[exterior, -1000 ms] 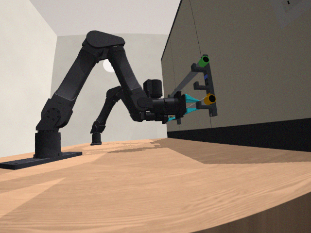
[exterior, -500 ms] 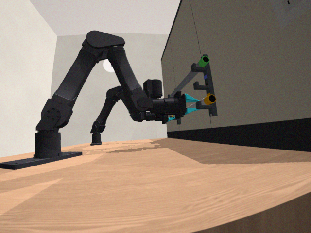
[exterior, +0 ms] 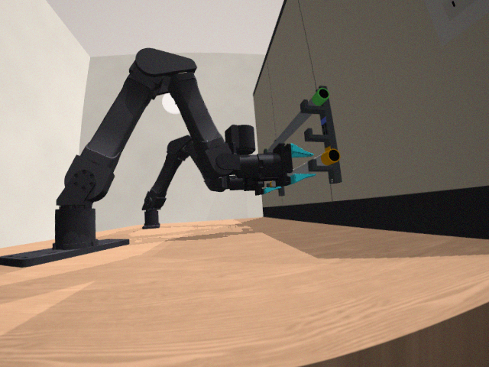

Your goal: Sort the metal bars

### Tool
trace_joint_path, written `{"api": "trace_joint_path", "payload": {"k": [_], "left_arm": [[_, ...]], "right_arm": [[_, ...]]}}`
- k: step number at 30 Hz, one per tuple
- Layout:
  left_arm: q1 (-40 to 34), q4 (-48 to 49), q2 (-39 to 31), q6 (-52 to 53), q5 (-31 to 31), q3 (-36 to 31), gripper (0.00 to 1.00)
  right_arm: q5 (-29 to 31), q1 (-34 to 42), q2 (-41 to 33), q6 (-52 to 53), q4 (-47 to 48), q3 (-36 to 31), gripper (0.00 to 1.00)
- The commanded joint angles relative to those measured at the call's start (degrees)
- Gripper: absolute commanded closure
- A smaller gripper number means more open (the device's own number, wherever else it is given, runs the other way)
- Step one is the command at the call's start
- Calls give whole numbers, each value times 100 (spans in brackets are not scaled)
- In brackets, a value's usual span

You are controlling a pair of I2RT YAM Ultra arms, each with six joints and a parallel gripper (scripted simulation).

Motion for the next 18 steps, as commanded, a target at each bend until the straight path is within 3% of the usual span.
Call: {"api": "trace_joint_path", "payload": {"k": [1,12,18], "left_arm": [[37,128,-12,-16,23,-62,45],[37,128,-12,-16,23,-62,26],[7,181,-81,-16,-8,-184,26]], "right_arm": [[-29,-46,11,6,107,-32,43],[-29,-46,11,6,107,-32,25],[2,-15,-58,6,151,-145,25]]}}
